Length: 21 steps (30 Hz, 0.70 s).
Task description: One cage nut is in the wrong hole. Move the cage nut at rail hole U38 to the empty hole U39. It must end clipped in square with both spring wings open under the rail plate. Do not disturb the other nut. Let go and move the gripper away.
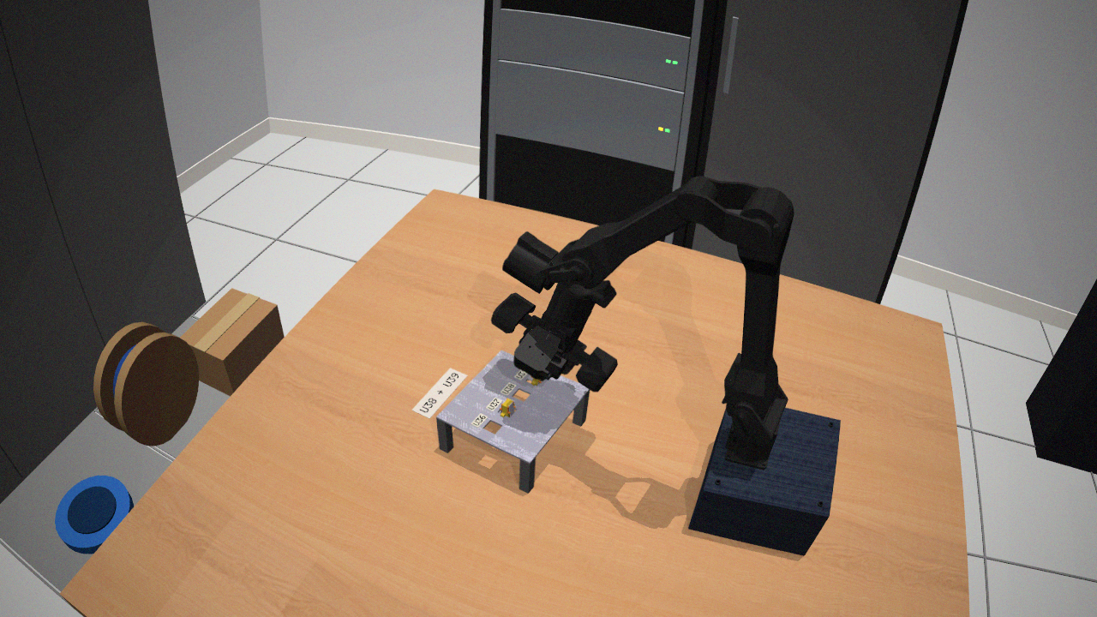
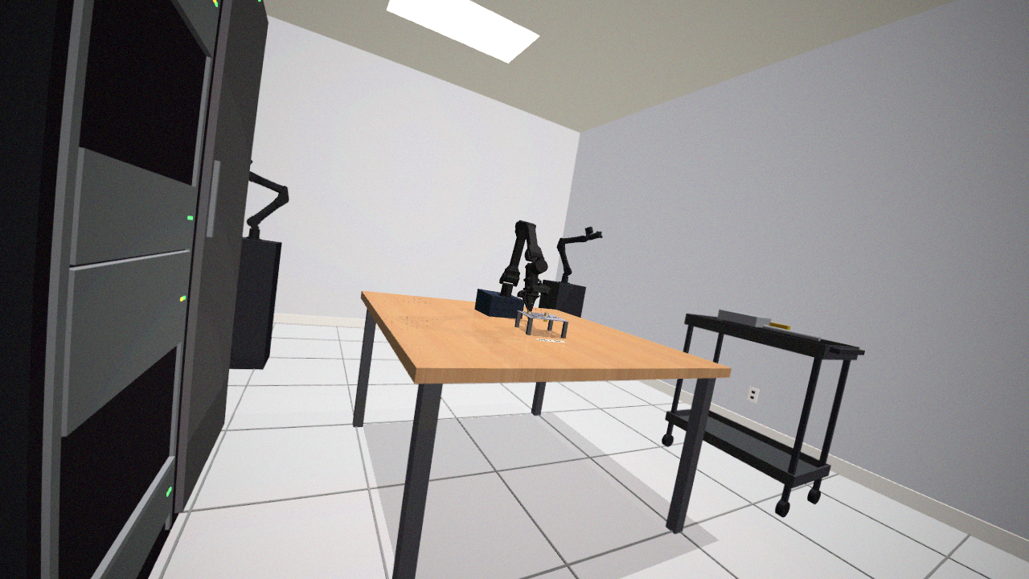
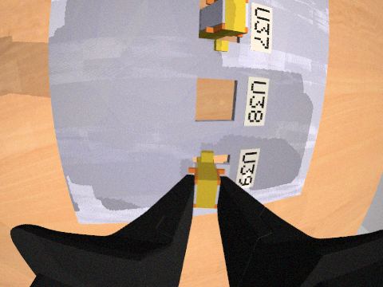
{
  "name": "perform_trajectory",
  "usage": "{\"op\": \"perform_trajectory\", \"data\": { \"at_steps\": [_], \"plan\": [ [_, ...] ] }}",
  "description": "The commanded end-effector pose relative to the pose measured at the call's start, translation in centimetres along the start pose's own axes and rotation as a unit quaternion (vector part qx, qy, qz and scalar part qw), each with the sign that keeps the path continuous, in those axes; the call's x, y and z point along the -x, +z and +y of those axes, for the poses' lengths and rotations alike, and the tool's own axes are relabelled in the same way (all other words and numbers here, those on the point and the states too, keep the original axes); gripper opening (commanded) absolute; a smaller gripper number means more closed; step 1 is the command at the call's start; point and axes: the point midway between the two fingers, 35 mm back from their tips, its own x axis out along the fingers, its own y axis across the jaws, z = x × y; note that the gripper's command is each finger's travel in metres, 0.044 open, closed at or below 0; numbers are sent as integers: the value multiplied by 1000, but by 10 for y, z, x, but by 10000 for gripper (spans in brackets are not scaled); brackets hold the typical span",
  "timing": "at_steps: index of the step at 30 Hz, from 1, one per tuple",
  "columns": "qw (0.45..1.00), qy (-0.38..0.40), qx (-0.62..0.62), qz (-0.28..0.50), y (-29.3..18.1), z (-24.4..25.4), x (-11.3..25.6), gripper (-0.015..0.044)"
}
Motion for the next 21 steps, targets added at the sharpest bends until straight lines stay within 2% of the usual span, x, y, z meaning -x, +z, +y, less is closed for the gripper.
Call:
{"op": "perform_trajectory", "data": {
  "at_steps": [1,21],
  "plan": [
    [1000,9,2,1,0,1,-3,33],
    [1000,21,2,2,0,-1,-3,33]
  ]
}}
